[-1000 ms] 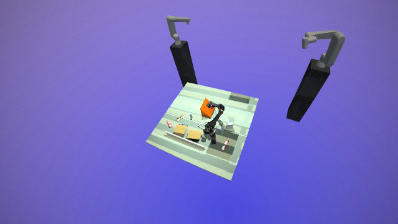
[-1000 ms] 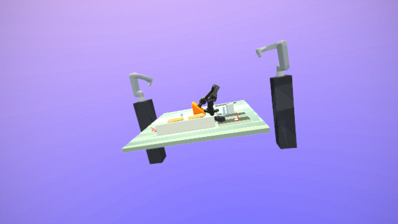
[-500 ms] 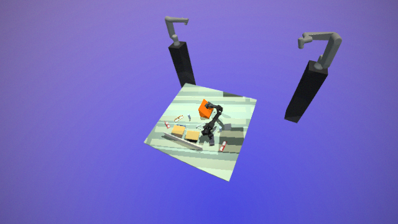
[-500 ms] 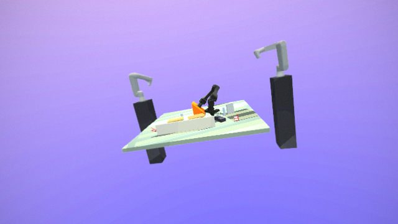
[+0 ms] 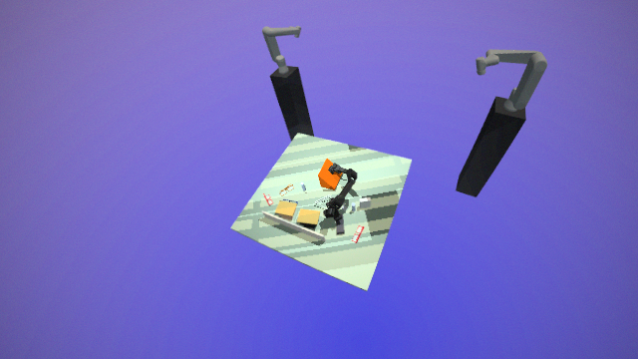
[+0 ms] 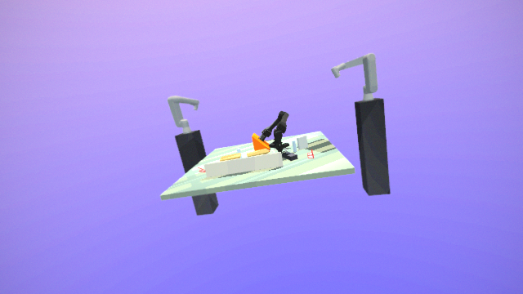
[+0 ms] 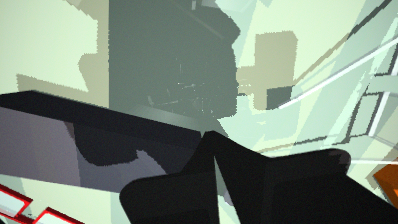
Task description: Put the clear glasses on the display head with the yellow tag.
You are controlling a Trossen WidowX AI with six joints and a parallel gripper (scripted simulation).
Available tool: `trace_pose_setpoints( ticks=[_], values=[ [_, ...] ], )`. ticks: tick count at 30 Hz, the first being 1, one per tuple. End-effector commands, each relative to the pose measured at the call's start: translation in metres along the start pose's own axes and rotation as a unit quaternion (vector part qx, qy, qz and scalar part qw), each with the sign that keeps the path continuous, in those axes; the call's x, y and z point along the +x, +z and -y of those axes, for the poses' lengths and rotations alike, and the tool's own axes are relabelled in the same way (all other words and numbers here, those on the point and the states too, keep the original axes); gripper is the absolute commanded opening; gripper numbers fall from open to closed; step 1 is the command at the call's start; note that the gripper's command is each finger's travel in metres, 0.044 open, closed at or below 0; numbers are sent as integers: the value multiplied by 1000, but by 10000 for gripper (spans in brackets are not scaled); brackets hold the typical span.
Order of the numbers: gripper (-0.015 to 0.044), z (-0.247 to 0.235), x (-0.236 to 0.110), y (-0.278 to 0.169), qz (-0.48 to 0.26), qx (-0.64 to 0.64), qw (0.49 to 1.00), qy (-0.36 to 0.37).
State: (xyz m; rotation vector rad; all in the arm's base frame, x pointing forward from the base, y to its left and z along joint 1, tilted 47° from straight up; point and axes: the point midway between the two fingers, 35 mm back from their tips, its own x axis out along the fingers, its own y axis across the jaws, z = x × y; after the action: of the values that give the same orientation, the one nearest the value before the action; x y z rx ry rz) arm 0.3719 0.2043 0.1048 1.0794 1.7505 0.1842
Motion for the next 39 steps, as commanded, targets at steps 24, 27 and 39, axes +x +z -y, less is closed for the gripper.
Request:
trace_pose_setpoints(
  ticks=[24,27,39],
  values=[
    [0,-15,2,-2,-1,0,1000,-1],
    [0,-16,2,-2,-1,0,1000,-1],
    [0,-22,2,-2,-1,-1,1000,-1]
  ],
)
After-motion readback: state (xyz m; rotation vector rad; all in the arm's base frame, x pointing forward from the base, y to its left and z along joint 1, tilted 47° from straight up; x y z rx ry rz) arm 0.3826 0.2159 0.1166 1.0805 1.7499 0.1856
